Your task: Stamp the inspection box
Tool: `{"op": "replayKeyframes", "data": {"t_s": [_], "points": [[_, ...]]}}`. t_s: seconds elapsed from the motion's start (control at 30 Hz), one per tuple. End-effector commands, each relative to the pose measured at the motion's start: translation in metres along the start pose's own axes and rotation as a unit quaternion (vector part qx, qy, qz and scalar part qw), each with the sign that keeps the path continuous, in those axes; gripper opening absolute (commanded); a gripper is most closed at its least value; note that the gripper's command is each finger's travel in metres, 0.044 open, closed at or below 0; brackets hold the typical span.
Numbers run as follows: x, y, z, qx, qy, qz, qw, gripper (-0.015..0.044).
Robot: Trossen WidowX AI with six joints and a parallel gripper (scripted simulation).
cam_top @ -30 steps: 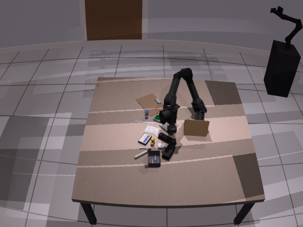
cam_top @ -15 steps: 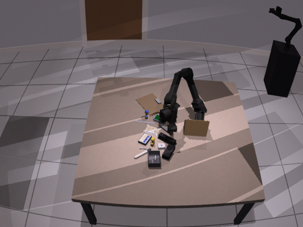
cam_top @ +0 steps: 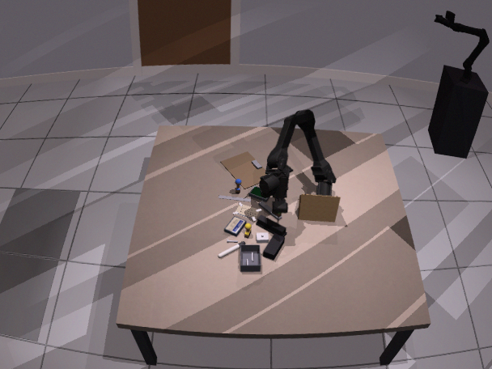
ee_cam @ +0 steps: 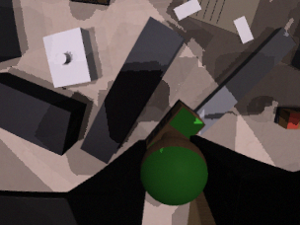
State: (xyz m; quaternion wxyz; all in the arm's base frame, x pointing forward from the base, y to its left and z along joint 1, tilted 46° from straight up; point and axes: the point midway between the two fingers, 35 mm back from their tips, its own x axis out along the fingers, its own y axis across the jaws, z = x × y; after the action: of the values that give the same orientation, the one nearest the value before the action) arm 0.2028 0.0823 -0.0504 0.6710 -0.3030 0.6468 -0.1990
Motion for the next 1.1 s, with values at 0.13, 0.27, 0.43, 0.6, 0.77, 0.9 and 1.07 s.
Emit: {"op": "replayKeyframes", "data": {"t_s": [0.13, 0.27, 0.43, 0.6, 0.77, 0.9, 1.07], "points": [[-0.005, 0.001, 0.0, 0.002, -0.001, 0.004, 1.0, 0.0], [-0.007, 0.001, -0.001, 0.002, -0.002, 0.005, 1.0, 0.0], [-0.01, -0.014, 0.012, 0.0, -0.002, 0.011, 1.0, 0.0], [-0.013, -0.038, 0.029, -0.001, -0.003, 0.016, 1.0, 0.0], [-0.016, -0.066, 0.044, -0.001, -0.004, 0.018, 1.0, 0.0], [-0.017, -0.09, 0.053, -0.001, -0.005, 0.018, 1.0, 0.0], [-0.018, -0.122, 0.061, 0.0, -0.006, 0.014, 1.0, 0.0]]}}
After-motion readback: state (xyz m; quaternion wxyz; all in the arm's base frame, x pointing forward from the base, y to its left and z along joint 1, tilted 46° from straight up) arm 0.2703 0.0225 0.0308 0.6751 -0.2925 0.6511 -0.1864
